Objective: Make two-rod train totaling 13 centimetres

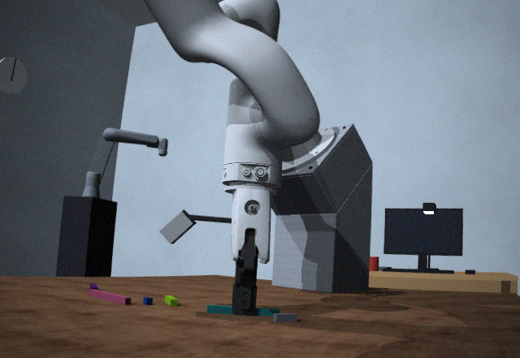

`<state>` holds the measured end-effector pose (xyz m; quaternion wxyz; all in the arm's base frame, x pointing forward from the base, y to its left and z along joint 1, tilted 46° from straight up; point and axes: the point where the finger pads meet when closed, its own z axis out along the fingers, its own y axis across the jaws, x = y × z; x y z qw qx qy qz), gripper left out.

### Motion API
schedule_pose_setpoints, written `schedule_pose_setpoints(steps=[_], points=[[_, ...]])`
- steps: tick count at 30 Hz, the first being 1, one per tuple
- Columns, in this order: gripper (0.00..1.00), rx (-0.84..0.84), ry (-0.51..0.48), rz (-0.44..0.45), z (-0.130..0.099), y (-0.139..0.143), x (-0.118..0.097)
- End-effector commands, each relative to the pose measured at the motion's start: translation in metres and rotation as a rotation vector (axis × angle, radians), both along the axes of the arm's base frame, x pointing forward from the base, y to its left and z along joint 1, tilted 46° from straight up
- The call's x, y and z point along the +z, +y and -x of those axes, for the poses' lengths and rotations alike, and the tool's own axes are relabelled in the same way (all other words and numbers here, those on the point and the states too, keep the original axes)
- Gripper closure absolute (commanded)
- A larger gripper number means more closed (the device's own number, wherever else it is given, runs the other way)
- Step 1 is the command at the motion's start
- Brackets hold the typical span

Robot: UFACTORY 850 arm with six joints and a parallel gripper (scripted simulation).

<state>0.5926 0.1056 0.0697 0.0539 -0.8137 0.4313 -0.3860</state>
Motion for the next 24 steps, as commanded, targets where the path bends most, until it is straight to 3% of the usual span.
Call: schedule_pose_setpoints(steps=[1,11,24], points=[[0.96,0.0,-0.001,0.0,0.0,0.0,0.0],[0.96,0.0,-0.001,0.0,0.004,0.002,0.005],[0.96,0.0,-0.001,0.0,0.054,0.02,0.056]])
